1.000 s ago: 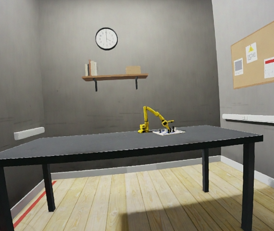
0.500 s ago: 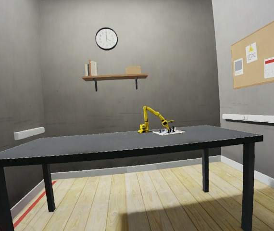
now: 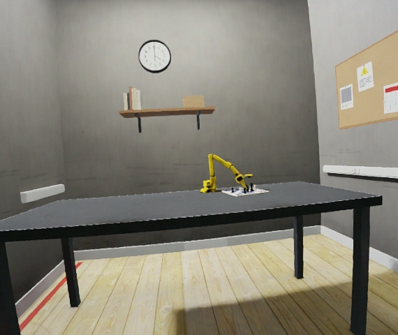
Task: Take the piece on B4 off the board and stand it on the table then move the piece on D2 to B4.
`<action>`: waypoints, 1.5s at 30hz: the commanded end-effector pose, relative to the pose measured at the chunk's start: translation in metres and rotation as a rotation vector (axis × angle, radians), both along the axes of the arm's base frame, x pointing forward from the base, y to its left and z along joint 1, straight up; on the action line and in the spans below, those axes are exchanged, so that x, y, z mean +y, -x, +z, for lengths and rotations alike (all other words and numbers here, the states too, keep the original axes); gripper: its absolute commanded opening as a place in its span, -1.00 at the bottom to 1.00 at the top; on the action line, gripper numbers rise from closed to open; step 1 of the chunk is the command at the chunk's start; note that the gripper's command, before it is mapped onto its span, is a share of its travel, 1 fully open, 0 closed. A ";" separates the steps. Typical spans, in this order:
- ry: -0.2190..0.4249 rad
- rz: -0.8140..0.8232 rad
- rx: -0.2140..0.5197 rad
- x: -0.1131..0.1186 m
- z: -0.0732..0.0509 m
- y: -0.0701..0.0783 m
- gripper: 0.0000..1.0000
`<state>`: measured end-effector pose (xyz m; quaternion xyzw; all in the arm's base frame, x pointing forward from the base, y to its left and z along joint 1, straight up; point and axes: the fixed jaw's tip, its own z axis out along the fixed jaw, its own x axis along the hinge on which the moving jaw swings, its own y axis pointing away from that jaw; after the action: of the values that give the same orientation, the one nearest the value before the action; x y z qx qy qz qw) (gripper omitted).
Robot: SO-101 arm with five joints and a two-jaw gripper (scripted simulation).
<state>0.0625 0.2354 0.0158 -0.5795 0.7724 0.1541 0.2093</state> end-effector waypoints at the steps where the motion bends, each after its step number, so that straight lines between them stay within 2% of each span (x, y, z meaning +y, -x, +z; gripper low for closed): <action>1: -0.023 -0.013 -0.005 0.003 0.006 -0.004 -0.81; 17: -0.023 -0.013 -0.005 0.007 0.010 -0.005 -0.81; 45: -0.023 -0.013 -0.005 0.006 0.007 -0.005 -0.84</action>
<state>0.0648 0.2408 0.0225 -0.5772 0.7716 0.1583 0.2155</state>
